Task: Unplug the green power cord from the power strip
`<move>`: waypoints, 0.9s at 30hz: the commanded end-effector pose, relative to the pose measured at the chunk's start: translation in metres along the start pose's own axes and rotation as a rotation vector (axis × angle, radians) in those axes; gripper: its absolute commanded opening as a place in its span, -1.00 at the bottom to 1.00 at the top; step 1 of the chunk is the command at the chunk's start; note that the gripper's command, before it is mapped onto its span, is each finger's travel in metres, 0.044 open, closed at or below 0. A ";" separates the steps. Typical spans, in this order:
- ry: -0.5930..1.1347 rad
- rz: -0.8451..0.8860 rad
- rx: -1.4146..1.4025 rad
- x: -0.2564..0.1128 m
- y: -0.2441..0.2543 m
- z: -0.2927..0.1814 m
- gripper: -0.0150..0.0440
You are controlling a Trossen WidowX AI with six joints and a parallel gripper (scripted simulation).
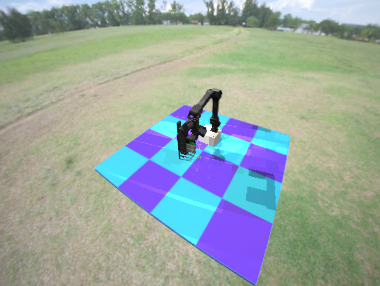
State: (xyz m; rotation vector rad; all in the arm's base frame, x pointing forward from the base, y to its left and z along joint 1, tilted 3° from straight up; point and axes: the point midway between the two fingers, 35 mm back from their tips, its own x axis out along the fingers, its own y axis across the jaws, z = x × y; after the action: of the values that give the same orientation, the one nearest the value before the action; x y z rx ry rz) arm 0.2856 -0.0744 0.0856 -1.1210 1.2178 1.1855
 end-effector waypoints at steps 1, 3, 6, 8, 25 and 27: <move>0.005 -0.002 -0.004 0.000 0.000 -0.006 0.05; 0.005 -0.001 -0.004 0.000 0.000 -0.009 0.05; 0.005 -0.001 -0.004 0.000 0.000 -0.010 0.05; 0.005 -0.001 -0.004 0.001 0.000 -0.010 0.05; 0.001 -0.002 0.002 0.009 0.000 -0.010 -0.40; 0.001 -0.002 0.002 0.009 0.000 -0.010 -0.44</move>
State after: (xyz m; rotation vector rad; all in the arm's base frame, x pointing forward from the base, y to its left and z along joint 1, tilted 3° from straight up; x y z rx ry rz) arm 0.2851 -0.0839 0.0754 -1.1220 1.2181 1.1836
